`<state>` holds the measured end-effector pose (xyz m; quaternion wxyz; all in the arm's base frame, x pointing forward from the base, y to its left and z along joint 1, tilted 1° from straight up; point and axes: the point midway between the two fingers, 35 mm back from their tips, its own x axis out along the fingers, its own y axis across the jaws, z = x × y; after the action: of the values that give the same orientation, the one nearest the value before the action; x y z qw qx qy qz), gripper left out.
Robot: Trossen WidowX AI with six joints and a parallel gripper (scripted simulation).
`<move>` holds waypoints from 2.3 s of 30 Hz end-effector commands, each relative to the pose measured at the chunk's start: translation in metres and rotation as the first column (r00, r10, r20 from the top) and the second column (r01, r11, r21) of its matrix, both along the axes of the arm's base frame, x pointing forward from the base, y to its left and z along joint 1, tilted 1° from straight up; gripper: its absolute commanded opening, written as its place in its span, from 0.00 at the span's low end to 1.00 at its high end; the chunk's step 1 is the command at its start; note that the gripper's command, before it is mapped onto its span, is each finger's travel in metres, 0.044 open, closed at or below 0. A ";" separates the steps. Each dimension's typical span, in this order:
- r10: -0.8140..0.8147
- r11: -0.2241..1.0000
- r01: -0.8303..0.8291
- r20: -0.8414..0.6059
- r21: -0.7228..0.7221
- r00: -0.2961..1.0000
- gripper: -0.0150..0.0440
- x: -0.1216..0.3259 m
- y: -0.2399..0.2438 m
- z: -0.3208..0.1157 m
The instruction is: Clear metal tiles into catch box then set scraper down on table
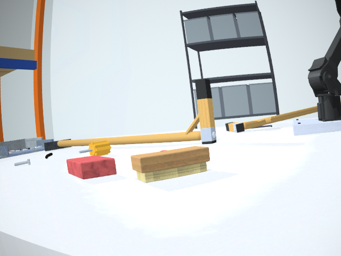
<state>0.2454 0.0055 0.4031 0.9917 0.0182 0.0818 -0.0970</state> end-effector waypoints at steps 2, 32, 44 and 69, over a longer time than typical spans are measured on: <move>-0.003 1.000 0.003 0.000 -0.004 1.000 1.00 0.000 0.000 -0.001; -0.026 1.000 0.025 -0.131 -0.010 0.991 1.00 0.058 0.003 -0.007; -0.040 0.999 0.040 -0.209 -0.006 0.977 1.00 0.094 0.000 -0.018; -0.055 0.998 0.063 -0.367 0.010 0.929 1.00 0.167 -0.013 -0.053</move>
<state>0.4025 -0.0062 0.3553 0.9585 0.0111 0.2544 -0.1283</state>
